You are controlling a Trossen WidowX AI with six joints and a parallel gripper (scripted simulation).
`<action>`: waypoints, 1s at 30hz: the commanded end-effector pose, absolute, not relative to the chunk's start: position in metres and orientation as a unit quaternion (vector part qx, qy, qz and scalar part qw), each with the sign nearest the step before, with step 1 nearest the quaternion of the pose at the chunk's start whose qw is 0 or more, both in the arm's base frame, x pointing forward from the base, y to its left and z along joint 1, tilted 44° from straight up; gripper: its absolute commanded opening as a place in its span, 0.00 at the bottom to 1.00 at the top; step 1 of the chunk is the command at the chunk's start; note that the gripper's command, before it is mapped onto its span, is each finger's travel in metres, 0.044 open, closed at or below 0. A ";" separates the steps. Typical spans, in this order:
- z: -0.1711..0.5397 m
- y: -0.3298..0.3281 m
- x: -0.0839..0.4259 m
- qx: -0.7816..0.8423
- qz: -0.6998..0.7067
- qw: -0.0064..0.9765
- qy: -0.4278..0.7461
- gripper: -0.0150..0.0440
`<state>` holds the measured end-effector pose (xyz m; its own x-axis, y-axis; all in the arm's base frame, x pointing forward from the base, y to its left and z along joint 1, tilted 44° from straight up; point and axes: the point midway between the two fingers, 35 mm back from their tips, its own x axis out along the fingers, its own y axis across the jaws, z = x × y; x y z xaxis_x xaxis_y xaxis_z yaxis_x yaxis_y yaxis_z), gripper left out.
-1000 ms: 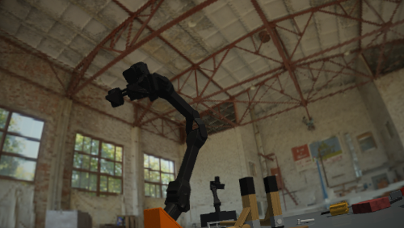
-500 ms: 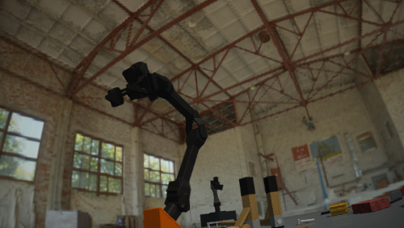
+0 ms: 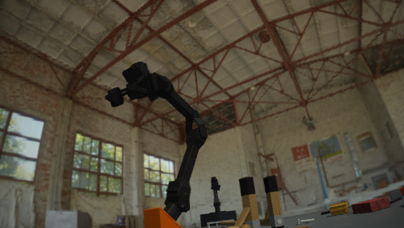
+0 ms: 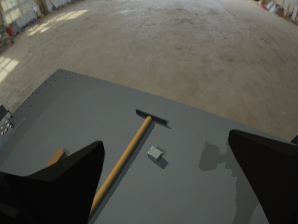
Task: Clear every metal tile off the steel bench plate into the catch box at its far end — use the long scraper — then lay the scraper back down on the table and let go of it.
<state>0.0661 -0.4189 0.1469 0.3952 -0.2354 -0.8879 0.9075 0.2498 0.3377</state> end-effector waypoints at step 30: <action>0.287 -0.447 0.014 0.073 -0.388 0.850 0.348 1.00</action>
<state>0.0177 -0.4473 0.2718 0.4529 -0.5790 -0.6780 0.7336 0.6742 -0.0858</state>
